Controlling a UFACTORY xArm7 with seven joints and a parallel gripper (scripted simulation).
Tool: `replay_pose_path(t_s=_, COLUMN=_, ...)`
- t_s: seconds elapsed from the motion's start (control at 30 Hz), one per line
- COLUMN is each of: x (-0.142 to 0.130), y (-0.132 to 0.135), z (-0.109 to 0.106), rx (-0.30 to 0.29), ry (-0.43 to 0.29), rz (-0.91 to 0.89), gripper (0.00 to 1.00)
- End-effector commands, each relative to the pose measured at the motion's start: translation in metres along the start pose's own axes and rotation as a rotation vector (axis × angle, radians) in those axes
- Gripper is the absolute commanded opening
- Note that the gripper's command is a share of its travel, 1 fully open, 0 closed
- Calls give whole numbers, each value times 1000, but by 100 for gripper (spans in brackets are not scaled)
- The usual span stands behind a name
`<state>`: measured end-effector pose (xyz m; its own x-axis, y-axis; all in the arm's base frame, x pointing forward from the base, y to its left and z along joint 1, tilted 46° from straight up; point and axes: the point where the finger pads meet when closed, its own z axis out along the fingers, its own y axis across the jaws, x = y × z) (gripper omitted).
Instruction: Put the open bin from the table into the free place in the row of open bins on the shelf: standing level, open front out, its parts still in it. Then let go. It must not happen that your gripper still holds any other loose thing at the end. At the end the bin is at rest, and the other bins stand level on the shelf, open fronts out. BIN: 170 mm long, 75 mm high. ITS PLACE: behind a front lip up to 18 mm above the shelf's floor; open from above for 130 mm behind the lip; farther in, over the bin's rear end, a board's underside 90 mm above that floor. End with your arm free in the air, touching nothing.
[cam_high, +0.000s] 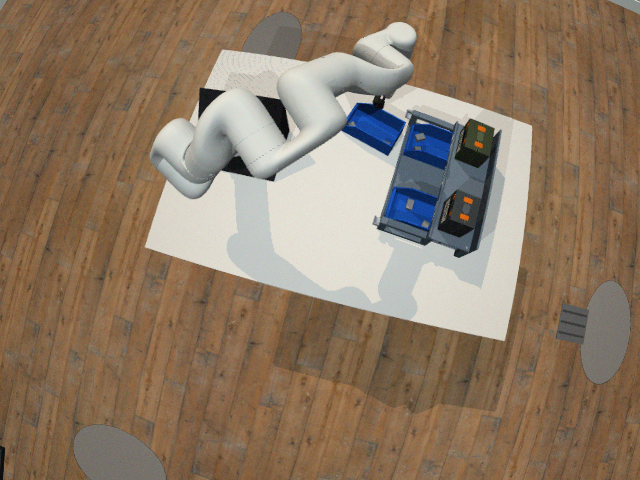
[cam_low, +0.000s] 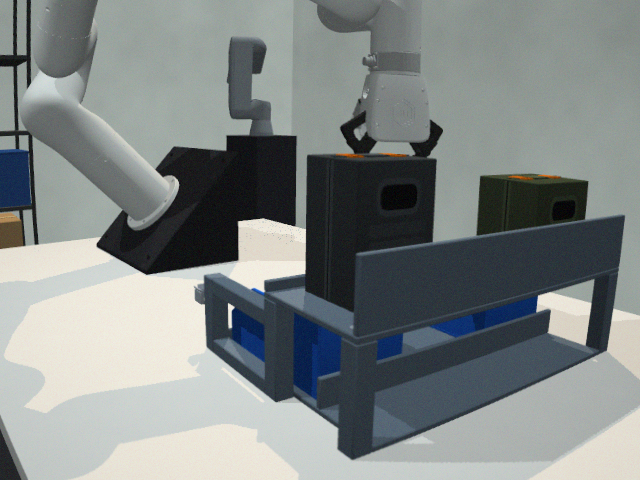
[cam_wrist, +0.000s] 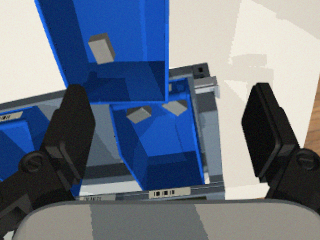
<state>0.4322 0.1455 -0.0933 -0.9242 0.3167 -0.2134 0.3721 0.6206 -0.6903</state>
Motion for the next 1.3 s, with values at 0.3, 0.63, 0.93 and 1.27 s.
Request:
replay_pose_path(t_s=0.3, x=0, y=1, z=-5, rx=-5, ry=-2, rz=0, gripper=100)
replay_pose_path(t_s=0.63, x=0, y=1, z=-6, rx=-5, ry=-2, rz=0, gripper=100)
replay_pose_path(t_s=0.93, x=0, y=1, z=-7, rx=-5, ry=-2, rz=0, gripper=100)
replay_pose_path(t_s=1.27, x=0, y=1, z=-7, rx=-5, ry=-2, rz=0, gripper=28)
